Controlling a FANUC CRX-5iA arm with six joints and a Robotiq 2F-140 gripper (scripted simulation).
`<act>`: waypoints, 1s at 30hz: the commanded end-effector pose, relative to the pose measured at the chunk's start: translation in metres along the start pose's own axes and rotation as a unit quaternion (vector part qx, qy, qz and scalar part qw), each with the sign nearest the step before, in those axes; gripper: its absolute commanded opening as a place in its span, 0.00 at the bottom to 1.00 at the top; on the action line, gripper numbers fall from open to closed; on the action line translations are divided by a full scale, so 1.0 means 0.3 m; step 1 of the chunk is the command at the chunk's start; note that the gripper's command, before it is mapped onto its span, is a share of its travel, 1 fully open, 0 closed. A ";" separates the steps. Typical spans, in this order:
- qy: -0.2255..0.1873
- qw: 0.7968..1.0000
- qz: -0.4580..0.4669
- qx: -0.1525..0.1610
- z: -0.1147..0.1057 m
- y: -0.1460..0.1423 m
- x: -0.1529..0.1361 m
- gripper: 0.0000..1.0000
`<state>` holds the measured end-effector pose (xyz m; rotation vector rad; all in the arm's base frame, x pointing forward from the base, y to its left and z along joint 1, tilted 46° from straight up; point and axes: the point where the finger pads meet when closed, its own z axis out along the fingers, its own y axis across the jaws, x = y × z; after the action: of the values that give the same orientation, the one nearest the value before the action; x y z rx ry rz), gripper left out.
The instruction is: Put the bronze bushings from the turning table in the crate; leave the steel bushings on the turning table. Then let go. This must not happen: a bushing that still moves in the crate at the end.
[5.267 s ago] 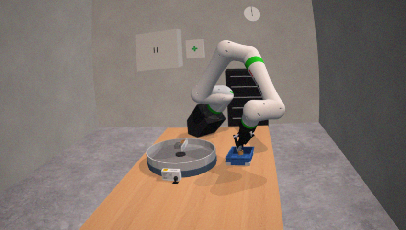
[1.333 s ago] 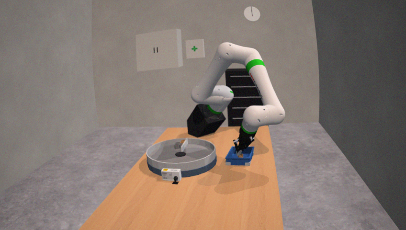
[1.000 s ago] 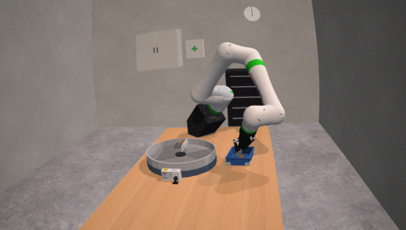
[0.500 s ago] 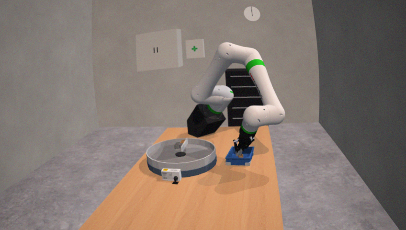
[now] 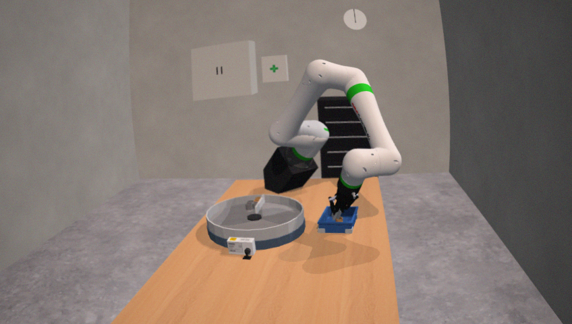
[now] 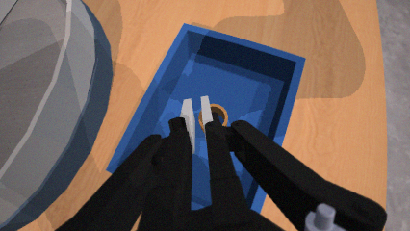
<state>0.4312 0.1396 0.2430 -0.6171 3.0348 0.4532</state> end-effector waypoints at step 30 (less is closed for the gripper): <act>0.000 1.000 0.000 0.000 -0.187 -0.002 0.155 0.07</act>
<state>0.3964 0.1103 0.2862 -0.6170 3.0348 0.4529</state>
